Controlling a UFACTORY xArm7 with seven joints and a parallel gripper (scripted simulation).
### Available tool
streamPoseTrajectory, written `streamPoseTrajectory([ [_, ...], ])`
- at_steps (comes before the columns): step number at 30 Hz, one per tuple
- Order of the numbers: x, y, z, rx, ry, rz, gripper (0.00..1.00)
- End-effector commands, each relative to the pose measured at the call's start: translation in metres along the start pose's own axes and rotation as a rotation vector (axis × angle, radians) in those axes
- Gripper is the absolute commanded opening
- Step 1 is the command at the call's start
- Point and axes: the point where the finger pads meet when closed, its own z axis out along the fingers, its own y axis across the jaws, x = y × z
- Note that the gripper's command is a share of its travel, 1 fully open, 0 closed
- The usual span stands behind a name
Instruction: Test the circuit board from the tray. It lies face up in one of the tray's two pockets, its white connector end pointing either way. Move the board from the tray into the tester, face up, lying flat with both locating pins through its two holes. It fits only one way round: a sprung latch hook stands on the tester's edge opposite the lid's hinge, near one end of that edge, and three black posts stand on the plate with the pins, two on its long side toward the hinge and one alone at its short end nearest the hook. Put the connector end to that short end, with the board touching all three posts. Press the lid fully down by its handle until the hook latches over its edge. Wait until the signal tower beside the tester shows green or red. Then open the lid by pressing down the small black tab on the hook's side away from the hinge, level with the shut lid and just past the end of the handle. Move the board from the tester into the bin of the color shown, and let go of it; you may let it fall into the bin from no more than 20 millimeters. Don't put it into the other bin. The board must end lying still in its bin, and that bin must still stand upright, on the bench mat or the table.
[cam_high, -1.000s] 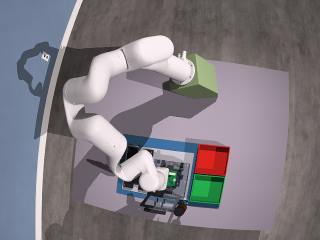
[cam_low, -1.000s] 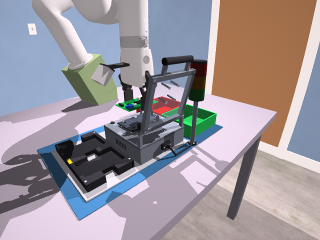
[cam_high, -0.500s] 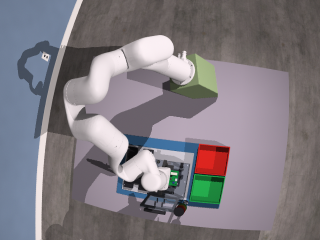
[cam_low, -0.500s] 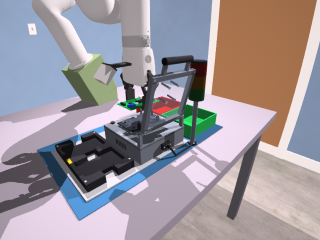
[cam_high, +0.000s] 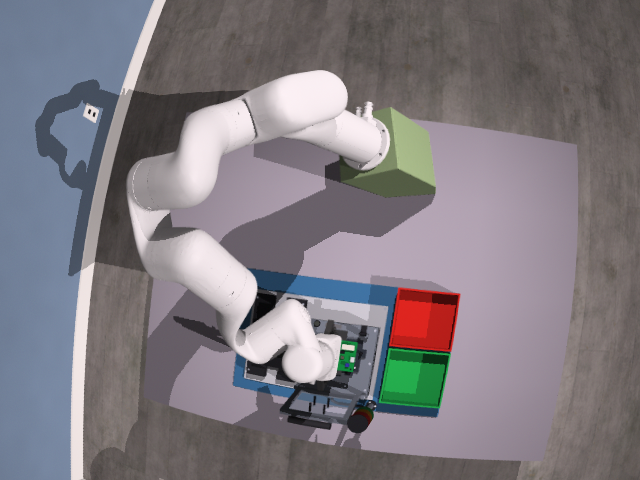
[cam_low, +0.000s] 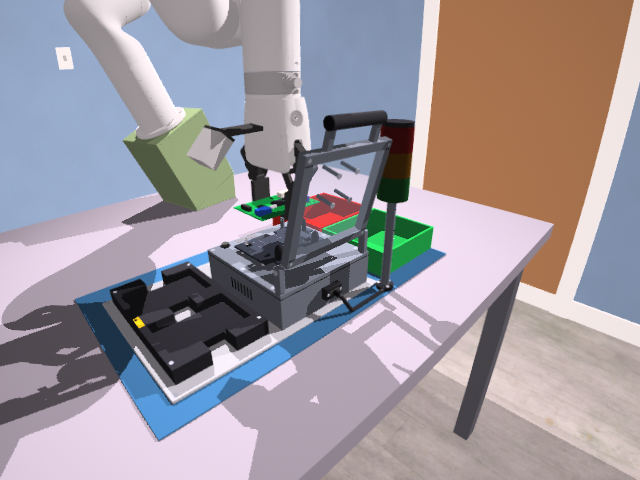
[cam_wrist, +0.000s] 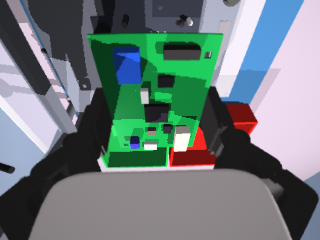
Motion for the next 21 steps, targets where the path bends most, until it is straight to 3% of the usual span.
streamPoseTrajectory([
  [1, -0.001, -0.002, -0.002, 0.004, -0.001, 0.0, 0.79],
  [12, -0.001, -0.002, 0.0, 0.004, -0.001, 0.0, 0.79],
  [21, -0.001, -0.002, 0.01, 0.004, -0.001, 0.0, 0.79],
])
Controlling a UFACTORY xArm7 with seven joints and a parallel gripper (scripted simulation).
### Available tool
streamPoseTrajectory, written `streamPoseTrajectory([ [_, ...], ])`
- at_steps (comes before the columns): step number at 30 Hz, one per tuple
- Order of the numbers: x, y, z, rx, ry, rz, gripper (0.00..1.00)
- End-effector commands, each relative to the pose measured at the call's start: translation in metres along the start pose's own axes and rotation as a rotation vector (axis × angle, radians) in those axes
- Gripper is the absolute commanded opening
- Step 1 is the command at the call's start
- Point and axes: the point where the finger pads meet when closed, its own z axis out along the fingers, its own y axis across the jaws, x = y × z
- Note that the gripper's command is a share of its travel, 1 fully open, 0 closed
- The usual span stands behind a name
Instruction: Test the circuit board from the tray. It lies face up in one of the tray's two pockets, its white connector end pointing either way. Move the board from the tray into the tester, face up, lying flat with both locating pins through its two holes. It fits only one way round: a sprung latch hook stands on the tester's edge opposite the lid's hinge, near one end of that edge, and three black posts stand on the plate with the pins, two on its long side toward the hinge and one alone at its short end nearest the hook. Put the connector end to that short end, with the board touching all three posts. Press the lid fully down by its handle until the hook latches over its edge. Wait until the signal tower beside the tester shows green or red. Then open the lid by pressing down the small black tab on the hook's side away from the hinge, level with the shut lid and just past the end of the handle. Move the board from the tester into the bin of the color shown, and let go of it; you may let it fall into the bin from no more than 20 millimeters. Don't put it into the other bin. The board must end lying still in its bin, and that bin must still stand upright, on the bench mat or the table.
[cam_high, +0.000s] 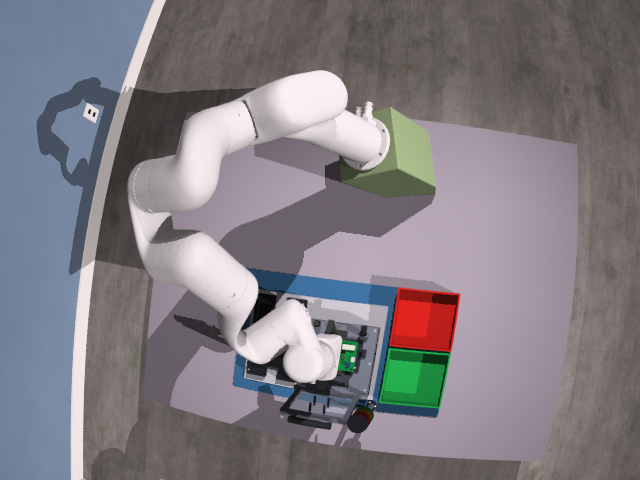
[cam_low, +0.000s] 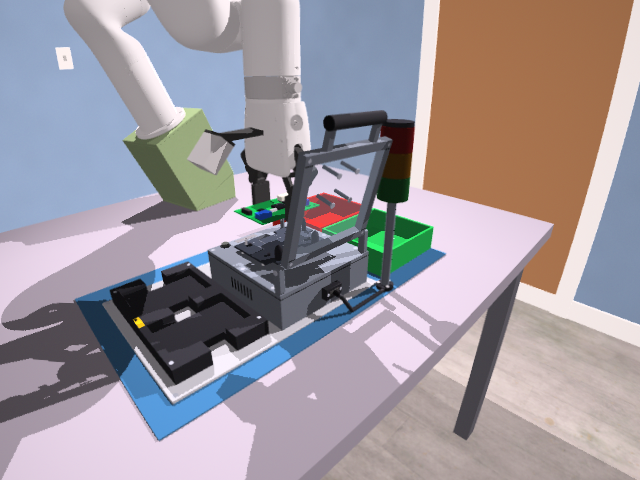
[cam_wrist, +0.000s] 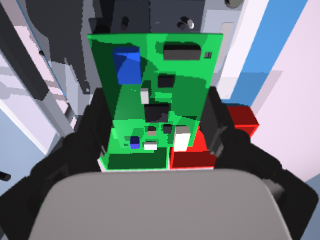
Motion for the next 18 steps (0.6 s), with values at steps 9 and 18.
streamPoseTrajectory([
  [9, -0.001, -0.002, 0.017, 0.004, -0.001, 0.0, 0.79],
  [18, -0.001, -0.002, 0.032, 0.004, -0.001, 0.0, 0.79],
])
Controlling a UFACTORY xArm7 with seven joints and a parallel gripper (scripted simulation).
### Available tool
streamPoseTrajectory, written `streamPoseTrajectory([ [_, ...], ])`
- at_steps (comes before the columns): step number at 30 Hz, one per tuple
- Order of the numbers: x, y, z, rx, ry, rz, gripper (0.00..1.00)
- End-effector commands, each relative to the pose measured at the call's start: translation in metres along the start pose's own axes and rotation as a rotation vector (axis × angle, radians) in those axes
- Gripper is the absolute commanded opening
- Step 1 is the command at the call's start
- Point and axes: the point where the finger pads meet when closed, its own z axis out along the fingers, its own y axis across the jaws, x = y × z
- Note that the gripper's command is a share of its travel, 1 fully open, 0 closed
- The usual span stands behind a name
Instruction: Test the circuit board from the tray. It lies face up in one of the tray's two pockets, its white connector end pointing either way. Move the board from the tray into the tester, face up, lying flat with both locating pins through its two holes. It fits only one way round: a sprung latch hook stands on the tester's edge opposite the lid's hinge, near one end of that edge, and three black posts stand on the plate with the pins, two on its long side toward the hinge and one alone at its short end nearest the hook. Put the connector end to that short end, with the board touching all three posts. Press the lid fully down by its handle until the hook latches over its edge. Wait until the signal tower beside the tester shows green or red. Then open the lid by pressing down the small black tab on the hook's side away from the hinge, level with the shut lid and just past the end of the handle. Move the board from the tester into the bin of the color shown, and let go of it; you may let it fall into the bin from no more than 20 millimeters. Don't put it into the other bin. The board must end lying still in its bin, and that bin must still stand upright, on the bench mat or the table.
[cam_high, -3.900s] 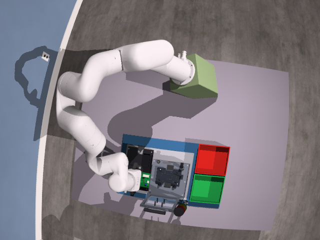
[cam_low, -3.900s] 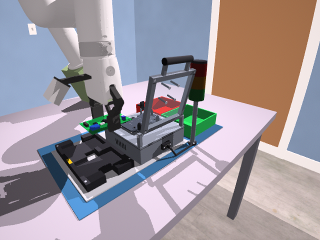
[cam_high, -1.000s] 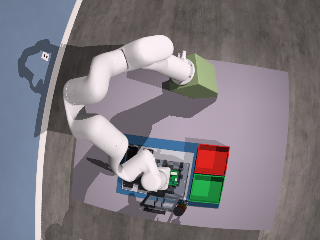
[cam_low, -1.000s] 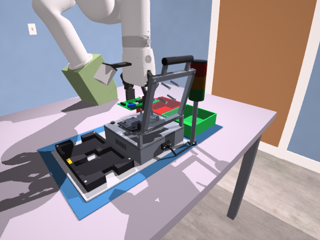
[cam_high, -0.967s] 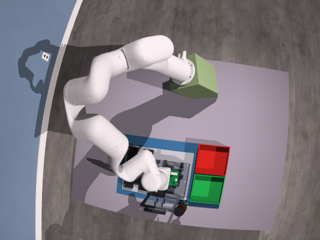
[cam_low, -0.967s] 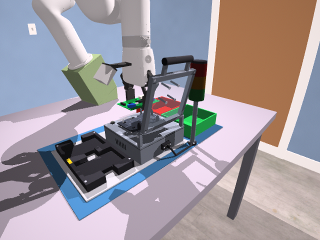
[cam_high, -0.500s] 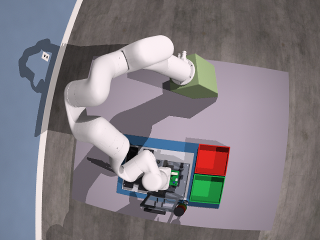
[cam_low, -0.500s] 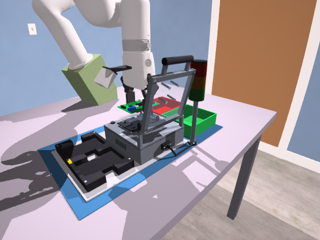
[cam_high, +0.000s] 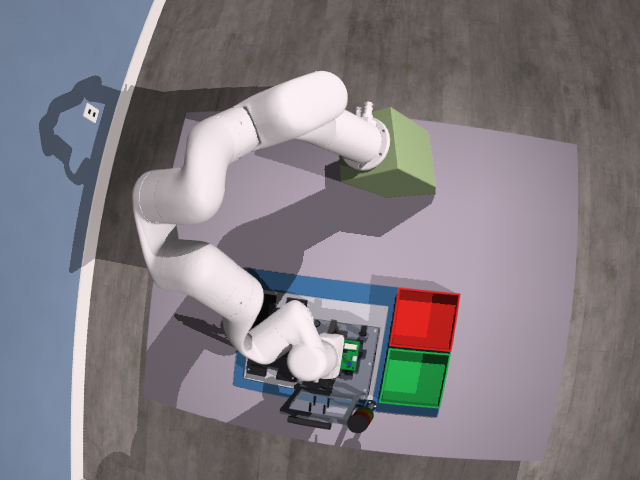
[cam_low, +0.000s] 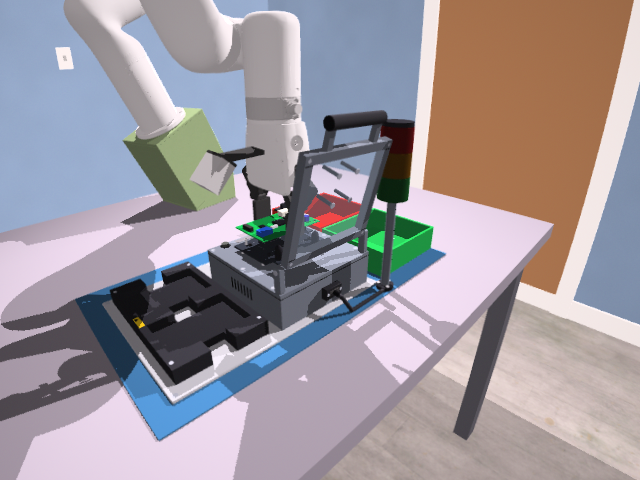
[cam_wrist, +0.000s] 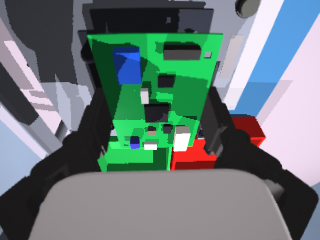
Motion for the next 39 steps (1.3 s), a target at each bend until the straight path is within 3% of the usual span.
streamPoseTrajectory([
  [1, -0.0009, -0.0019, 0.007, 0.004, -0.001, 0.0, 0.79],
  [39, -0.001, -0.0019, 0.0126, 0.004, -0.001, 0.0, 0.79],
])
